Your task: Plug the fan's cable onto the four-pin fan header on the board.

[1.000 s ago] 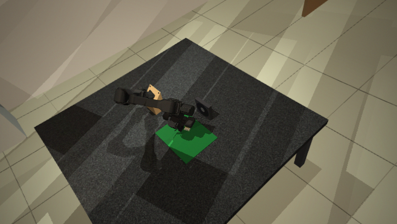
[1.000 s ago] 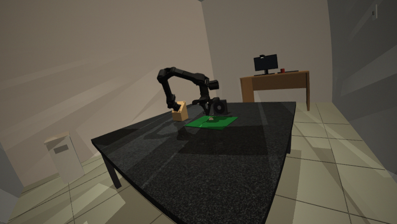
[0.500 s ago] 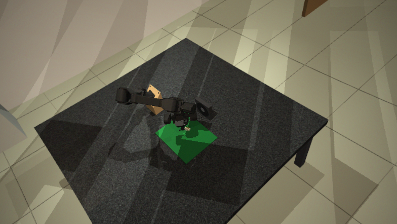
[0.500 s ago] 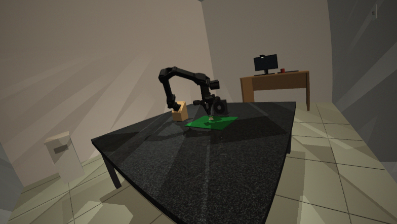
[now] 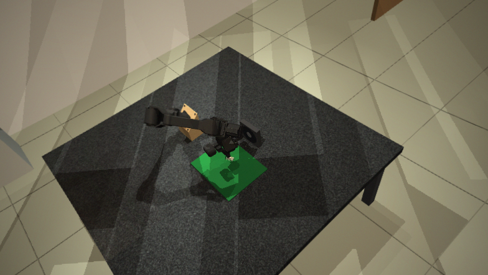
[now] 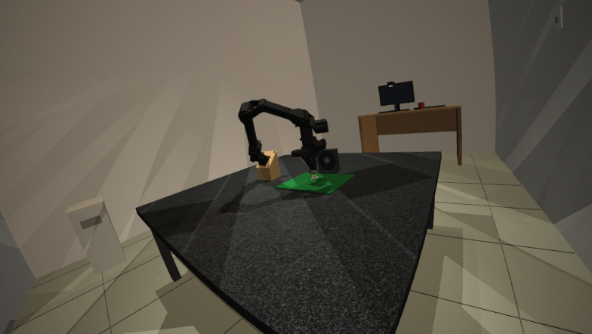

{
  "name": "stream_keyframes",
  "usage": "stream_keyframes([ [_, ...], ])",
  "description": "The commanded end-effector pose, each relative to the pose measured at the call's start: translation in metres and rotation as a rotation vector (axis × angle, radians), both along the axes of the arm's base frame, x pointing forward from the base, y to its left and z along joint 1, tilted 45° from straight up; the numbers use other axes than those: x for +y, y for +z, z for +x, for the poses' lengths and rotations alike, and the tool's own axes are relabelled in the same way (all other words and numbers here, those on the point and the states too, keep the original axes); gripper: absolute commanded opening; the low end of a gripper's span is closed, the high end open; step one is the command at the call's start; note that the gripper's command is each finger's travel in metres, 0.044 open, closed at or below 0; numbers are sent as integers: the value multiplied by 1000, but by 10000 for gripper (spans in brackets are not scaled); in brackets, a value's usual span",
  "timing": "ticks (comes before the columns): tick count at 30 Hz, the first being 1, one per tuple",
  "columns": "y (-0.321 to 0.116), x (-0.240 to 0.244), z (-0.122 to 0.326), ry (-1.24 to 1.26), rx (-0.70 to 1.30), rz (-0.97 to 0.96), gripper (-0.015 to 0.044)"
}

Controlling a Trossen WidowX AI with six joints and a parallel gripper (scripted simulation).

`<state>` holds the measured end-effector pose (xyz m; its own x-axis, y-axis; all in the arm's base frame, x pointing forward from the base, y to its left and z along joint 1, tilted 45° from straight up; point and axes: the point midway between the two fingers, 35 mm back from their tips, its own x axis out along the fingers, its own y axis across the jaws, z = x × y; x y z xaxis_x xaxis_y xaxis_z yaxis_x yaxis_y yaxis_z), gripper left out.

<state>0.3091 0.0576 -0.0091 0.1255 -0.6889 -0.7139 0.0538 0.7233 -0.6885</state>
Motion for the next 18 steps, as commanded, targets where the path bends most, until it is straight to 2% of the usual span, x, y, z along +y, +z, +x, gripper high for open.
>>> stream_keyframes([
  [1, -3, 3, -1, 89, 88, -12, 0],
  [14, -11, 9, -4, 413, 400, -70, 0],
  [18, -12, 9, -4, 425, 412, -72, 0],
])
